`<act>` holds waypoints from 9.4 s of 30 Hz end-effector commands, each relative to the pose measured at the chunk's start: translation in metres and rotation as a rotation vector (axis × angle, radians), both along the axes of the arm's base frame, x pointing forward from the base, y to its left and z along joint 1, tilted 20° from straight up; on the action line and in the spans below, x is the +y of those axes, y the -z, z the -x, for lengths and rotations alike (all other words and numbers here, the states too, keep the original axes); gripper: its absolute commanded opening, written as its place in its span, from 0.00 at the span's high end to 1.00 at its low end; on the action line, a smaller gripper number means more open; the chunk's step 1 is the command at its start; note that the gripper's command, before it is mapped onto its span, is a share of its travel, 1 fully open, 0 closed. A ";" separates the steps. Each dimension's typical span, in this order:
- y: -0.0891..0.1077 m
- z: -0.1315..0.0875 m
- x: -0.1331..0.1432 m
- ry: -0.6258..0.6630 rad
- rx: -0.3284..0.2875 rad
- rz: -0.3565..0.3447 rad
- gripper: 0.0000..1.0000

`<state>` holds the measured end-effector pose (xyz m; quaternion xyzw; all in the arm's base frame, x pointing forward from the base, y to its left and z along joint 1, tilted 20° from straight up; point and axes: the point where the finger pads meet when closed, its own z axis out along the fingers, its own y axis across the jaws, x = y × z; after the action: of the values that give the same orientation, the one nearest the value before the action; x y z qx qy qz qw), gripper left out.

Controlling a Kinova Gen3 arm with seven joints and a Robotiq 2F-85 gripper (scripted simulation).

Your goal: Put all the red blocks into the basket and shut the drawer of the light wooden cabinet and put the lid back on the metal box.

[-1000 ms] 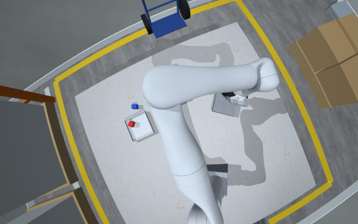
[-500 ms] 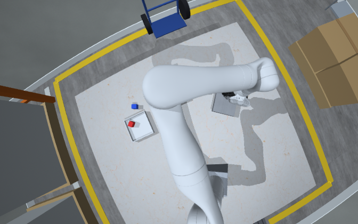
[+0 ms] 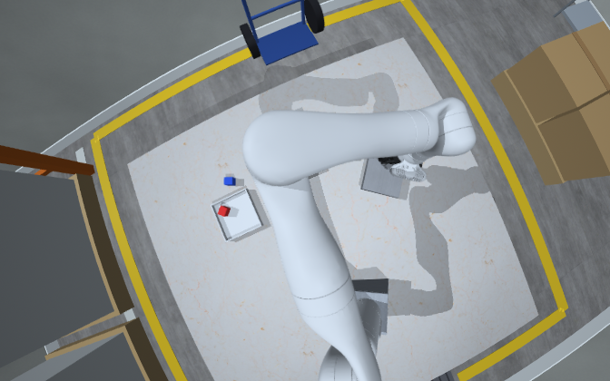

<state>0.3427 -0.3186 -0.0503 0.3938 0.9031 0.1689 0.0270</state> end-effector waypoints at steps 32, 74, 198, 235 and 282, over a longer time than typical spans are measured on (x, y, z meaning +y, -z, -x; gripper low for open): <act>0.017 -0.004 0.005 0.000 -0.001 0.001 0.52; 0.024 -0.005 0.007 0.000 -0.001 0.001 0.52; -0.081 0.032 -0.027 0.022 0.006 0.000 0.90; -0.061 0.268 0.062 0.401 0.120 -0.077 0.90; -0.017 0.259 0.075 0.401 0.119 -0.076 0.90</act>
<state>0.0832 -0.2442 -0.0311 0.5756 0.7996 0.1710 -0.0091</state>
